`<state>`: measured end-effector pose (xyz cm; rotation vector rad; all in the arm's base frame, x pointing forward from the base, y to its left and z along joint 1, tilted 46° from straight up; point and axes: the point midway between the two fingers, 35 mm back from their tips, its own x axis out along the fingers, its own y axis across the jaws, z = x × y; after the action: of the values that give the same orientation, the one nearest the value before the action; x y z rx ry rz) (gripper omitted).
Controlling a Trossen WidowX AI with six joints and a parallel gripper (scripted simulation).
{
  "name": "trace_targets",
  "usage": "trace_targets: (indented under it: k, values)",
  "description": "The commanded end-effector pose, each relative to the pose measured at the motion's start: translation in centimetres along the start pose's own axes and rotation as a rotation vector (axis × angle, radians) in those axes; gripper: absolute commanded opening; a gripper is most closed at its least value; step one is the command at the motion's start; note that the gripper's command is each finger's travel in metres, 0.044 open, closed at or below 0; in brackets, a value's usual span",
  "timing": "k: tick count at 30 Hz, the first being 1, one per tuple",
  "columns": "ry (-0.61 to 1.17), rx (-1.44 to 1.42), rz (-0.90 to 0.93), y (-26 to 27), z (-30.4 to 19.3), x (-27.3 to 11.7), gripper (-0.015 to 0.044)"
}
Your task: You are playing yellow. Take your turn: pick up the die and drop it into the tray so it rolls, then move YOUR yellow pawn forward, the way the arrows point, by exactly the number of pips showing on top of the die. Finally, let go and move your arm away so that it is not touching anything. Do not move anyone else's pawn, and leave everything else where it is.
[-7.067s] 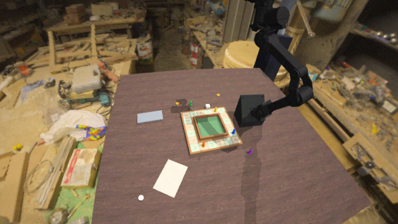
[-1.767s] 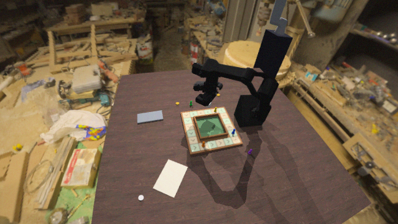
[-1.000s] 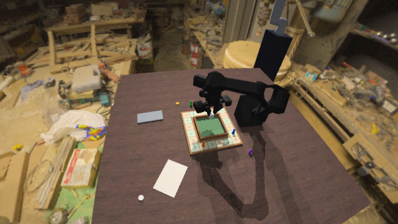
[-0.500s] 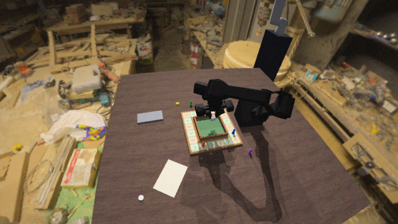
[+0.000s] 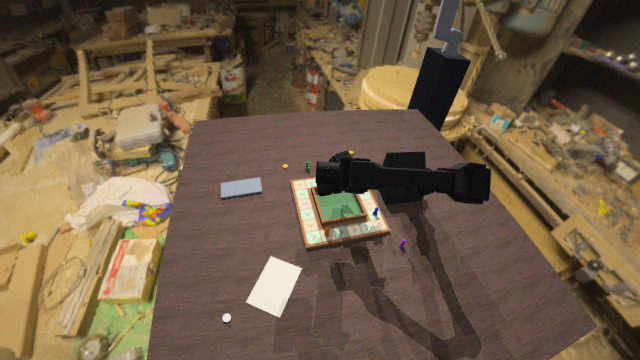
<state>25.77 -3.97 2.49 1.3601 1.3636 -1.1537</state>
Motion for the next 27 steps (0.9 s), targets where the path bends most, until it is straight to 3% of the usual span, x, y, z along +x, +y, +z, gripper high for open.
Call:
trace_targets:
  k: [1,9,15,27]
  values:
    - [-0.126,0.020,0.036,-0.1,0.0,0.0,0.0000]
    - [-0.258,0.046,0.097,0.0,0.0,-0.3,0.0000]
    - [-0.258,0.046,0.098,0.8,0.2,-5.7,0.0000]
    - [-0.258,0.046,0.098,0.6,0.1,-5.8,0.0000]
